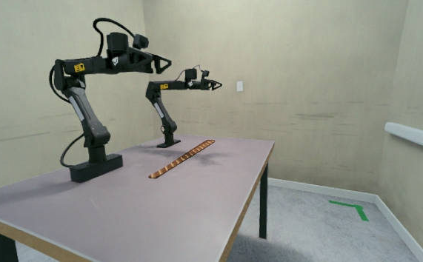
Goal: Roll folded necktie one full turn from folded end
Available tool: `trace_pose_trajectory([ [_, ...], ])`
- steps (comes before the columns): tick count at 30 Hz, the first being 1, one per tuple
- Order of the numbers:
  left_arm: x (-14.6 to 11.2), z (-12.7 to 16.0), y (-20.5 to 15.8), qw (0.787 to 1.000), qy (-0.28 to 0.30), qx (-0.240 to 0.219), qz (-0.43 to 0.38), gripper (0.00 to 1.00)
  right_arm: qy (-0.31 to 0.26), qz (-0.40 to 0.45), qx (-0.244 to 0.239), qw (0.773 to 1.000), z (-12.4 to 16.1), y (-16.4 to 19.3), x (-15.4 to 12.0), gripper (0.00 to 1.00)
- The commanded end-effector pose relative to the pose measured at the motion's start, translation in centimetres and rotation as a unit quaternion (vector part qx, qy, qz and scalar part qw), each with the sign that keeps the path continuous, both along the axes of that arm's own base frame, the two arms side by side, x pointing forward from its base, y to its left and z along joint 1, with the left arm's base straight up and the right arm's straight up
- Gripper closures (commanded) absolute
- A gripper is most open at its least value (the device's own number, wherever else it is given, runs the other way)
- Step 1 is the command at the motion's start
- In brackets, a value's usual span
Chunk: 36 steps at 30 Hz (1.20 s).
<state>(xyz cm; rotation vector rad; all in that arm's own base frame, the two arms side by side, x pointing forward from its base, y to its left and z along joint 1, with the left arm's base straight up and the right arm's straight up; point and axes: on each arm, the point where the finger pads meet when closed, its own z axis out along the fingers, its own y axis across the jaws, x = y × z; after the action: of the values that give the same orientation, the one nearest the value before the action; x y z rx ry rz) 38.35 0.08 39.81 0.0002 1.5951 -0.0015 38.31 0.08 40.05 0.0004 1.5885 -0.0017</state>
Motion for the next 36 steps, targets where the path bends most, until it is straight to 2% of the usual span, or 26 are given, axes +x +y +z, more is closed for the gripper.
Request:
trace_pose_trajectory([
  [1, -0.2, 0.9, 0.0, 1.0, -0.012, 0.0, 0.001, 0.0, -0.009, 0.001, 0.0, 1.0, 0.7, 0.0, -0.2, 0.0],
  [21, 0.0, 0.8, 0.0, 1.0, 0.0, 0.0, 0.0, 0.0, 0.003, 0.004, -0.004, 1.0, 0.2, 0.0, -0.1, 0.01],
  [36, 0.0, 0.8, 0.0, 1.0, 0.0, 0.0, 0.0, 0.0, 0.054, 0.059, -0.058, 0.995, -3.4, 0.5, -1.1, 0.05],
])
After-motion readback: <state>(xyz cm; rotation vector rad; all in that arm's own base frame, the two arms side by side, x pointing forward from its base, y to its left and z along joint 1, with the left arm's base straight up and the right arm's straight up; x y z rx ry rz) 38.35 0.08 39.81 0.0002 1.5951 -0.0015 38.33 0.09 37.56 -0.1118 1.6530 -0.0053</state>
